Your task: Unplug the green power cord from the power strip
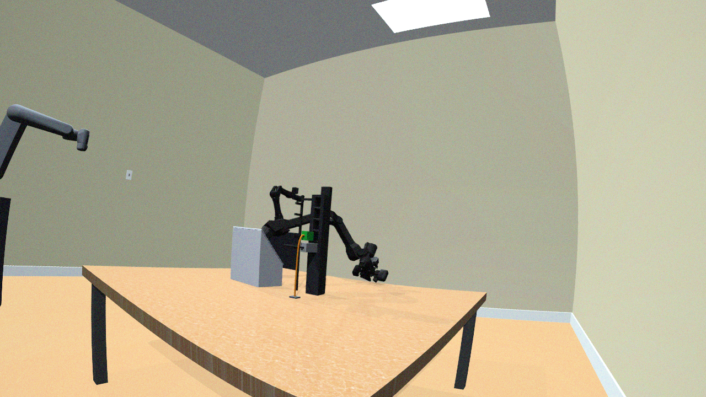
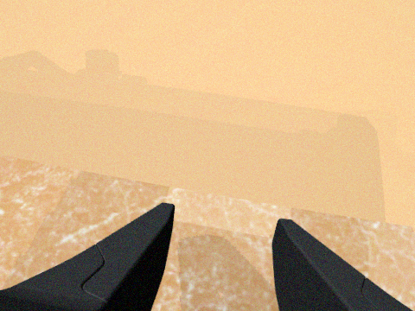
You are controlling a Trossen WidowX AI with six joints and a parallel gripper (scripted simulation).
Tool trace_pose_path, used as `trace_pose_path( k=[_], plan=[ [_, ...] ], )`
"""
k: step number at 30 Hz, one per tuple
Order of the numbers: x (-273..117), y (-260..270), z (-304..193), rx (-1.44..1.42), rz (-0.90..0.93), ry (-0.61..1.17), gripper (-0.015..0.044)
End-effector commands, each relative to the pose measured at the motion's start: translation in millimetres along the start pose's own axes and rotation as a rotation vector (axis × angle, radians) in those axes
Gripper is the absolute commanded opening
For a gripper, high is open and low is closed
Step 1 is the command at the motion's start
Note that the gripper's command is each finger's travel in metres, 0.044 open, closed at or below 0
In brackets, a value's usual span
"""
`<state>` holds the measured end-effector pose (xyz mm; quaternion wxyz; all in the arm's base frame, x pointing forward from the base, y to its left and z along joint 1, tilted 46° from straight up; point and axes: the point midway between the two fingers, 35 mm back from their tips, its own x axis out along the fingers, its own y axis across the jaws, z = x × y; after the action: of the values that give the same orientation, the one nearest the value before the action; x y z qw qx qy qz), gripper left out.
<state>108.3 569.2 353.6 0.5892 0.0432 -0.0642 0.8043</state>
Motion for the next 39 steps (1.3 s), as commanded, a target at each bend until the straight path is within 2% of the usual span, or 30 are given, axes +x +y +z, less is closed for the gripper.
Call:
trace_pose_path(
  k=[1, 11, 20, 29, 39],
  plan=[
    [-35, -52, -22, 0.089, -0.127, 0.090, 0.0160],
    [-165, -166, -84, 0.381, -0.476, 0.299, 0.0160],
    [-312, -216, -138, 0.713, -0.788, 0.427, 0.0160],
    [-469, -209, -179, 1.110, -1.099, 0.463, 0.0160],
    [-622, -145, -203, 1.593, -1.418, 0.342, 0.0160]
  ],
)
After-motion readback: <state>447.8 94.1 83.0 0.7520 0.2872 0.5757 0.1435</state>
